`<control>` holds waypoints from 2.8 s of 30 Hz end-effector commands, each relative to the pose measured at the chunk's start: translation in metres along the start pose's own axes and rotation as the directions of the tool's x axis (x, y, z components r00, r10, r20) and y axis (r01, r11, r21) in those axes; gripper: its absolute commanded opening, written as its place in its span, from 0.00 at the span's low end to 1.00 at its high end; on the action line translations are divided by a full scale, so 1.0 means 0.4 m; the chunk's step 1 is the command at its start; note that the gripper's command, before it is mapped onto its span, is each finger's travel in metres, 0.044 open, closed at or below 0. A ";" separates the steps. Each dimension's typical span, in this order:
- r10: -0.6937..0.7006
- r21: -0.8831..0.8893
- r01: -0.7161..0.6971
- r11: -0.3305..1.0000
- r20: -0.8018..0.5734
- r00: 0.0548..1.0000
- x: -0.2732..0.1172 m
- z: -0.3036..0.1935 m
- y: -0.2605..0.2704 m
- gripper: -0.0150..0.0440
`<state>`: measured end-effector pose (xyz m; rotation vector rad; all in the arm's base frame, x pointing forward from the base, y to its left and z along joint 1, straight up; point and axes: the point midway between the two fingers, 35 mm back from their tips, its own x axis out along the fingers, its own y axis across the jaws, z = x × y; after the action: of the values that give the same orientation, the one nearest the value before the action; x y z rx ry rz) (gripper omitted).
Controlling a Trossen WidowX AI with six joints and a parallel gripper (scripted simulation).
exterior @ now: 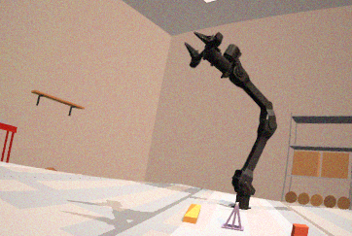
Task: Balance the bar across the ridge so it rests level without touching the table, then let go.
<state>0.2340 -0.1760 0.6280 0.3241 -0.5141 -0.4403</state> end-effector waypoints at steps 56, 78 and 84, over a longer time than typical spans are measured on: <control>-0.394 0.085 -0.804 0.589 -0.838 -0.377 -0.495 -1.303 -0.073 0.79; -0.394 0.085 -0.804 0.589 -0.838 -0.377 -0.543 -1.407 -0.123 0.79; -0.394 0.085 -0.804 0.589 -0.838 -0.377 -0.552 -1.425 -0.132 0.79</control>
<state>0.3497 -0.0086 0.0531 -0.3952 1.5075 0.3882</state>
